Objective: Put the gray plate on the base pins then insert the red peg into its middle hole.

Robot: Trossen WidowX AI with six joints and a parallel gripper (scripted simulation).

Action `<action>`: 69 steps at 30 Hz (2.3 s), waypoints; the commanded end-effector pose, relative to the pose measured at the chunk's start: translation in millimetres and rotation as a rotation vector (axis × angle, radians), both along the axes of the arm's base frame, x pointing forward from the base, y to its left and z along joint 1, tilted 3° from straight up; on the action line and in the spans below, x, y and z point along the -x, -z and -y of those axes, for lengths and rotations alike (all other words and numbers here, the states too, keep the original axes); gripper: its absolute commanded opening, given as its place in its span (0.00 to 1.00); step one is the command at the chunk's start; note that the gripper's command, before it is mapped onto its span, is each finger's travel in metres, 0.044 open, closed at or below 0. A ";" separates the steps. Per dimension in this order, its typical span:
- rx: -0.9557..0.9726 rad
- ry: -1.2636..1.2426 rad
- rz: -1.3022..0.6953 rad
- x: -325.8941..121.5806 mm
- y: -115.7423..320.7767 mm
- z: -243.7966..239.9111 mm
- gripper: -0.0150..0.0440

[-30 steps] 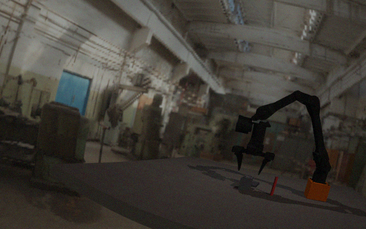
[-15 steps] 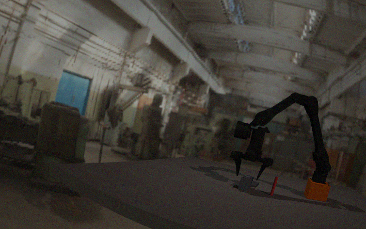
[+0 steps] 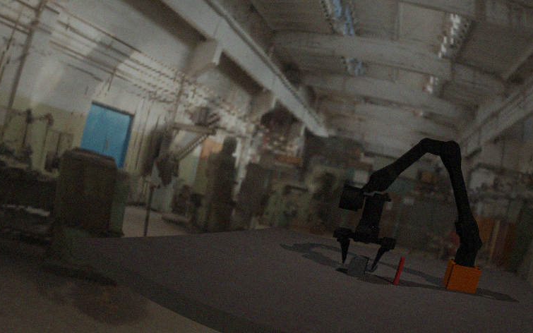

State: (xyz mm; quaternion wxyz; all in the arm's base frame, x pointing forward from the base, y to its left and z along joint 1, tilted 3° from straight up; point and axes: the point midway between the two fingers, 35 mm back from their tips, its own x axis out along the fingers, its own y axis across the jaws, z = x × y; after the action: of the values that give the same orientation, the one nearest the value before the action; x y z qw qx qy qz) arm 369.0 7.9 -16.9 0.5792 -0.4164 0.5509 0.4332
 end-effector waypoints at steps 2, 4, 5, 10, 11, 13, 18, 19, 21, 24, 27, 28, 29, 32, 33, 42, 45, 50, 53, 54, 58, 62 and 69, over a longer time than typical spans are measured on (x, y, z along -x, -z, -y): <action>-0.005 0.004 -0.002 1.1 8.3 -1.3 1.00; -0.006 0.004 -0.002 1.4 11.5 -1.5 1.00; -0.006 0.004 -0.002 1.5 12.7 -1.5 1.00; -0.006 0.004 -0.002 1.6 13.7 -1.6 0.87; -0.006 0.004 -0.002 1.6 13.7 -1.6 0.82; -0.006 0.004 -0.002 1.6 13.7 -1.6 0.73; -0.006 0.004 -0.002 1.6 13.7 -1.6 0.54; -0.006 0.004 -0.002 1.6 13.7 -1.6 0.53; -0.006 0.004 -0.002 1.6 13.7 -1.6 0.51; -0.006 0.004 -0.002 1.6 13.7 -1.6 0.48; -0.006 0.004 -0.002 1.5 12.1 -1.5 0.34; -0.006 0.003 -0.002 1.4 10.0 -1.3 0.30; -0.006 0.003 -0.003 1.3 7.6 -1.2 0.25; -0.006 0.002 -0.004 1.1 0.2 -0.7 0.25; -0.006 0.002 -0.005 1.1 -2.3 -0.6 0.25; -0.005 0.002 -0.005 -0.1 -28.6 0.6 0.25; -0.005 0.002 -0.004 -0.2 -37.9 1.0 0.25; -0.005 0.002 -0.004 0.4 -53.5 1.6 0.25; -0.005 0.002 -0.003 1.1 -63.0 1.9 0.25; -0.005 0.003 -0.003 1.3 -66.1 2.1 0.25; -0.005 0.003 -0.003 2.8 -78.8 2.5 0.25; -0.005 0.003 -0.003 4.9 -91.4 3.0 0.25; -0.005 0.004 -0.002 9.6 -113.5 3.8 0.25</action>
State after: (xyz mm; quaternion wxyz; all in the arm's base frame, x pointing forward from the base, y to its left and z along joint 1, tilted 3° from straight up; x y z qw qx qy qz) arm 360.0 3.8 84.4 0.5774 -0.4114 0.5560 0.4338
